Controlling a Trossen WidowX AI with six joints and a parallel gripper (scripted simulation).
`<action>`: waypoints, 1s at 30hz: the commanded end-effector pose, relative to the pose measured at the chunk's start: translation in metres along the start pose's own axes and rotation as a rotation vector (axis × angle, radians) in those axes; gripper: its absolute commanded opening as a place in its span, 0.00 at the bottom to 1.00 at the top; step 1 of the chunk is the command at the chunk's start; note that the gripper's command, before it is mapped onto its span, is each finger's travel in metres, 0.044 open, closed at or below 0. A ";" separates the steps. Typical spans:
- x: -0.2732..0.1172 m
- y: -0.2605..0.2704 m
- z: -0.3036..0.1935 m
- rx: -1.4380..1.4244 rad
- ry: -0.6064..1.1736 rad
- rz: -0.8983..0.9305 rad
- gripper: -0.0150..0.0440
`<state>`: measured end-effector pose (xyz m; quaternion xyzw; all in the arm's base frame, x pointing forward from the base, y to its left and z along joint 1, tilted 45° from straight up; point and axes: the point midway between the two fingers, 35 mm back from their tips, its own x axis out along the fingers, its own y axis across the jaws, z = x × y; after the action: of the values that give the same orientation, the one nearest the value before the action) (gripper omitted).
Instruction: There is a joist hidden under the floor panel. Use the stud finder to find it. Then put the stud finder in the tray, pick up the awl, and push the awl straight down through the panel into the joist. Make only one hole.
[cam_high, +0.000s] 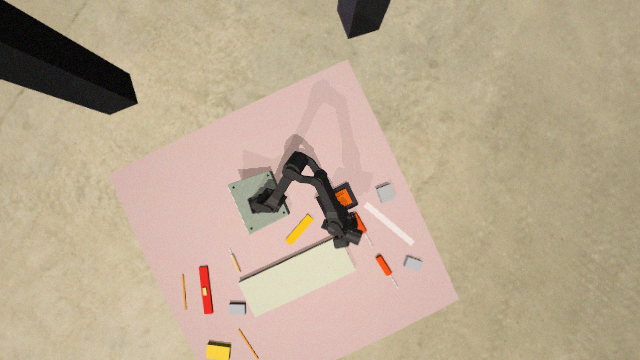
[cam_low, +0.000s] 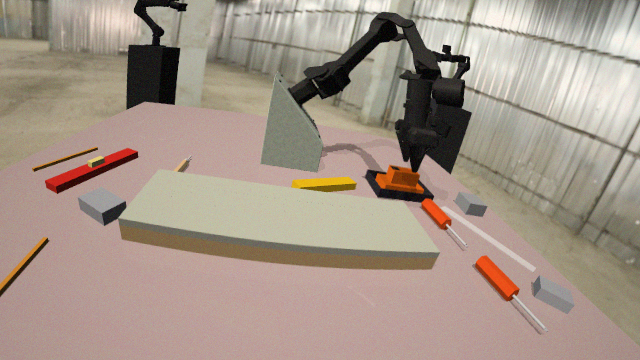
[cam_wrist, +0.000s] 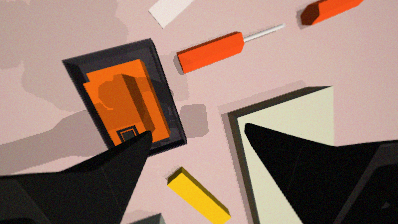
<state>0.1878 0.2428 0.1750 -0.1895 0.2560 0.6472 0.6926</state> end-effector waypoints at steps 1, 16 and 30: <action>0.003 -0.060 -0.041 0.176 0.109 -0.076 1.00; -0.024 -0.181 -0.244 0.744 0.322 -0.162 1.00; -0.040 -0.148 -0.454 1.236 0.313 -0.072 1.00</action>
<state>0.3121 -0.0479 -0.1347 0.0935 0.6530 0.3358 0.6724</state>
